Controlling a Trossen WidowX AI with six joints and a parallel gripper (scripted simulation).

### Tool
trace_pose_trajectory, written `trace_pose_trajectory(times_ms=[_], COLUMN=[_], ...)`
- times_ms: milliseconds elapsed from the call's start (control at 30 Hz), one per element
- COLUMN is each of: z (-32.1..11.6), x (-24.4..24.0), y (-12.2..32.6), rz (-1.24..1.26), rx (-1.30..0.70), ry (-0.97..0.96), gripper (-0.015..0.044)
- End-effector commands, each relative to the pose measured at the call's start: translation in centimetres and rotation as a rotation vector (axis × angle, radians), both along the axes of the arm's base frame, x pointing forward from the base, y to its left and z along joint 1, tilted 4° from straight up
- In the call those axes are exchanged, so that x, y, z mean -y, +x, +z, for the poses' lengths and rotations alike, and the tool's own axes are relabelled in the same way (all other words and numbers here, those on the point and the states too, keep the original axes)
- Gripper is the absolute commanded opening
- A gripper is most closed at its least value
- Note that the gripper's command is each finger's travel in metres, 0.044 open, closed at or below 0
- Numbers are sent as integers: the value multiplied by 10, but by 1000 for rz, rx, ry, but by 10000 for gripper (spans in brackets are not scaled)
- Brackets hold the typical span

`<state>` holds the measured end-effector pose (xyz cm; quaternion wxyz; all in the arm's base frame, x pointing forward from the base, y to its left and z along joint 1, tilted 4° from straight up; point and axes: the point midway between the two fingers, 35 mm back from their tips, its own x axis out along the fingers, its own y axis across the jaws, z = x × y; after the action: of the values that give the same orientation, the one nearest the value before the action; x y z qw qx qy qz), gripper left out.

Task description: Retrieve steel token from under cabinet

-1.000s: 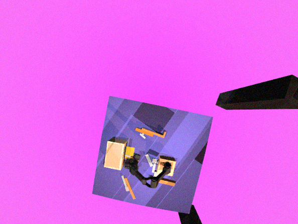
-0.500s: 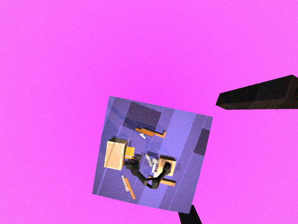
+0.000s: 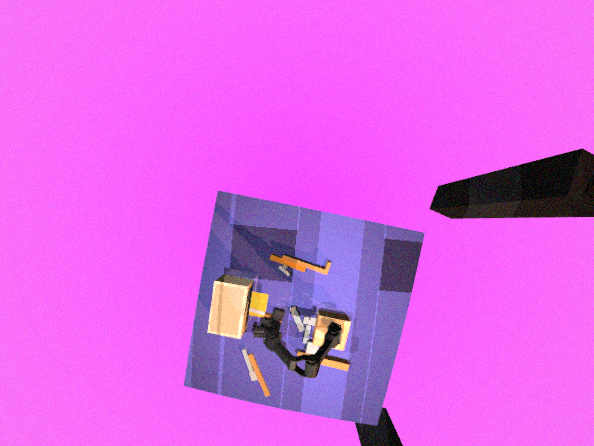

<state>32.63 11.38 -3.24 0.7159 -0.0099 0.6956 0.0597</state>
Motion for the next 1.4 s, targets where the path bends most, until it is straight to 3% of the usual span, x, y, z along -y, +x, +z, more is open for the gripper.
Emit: trace_pose_trajectory(times_ms=[0,1367], z=[-1,-3], x=[1,3], y=[-7,-51], rz=[-4,-4], rx=[-5,-8], ry=[-2,-2], gripper=[0,0])
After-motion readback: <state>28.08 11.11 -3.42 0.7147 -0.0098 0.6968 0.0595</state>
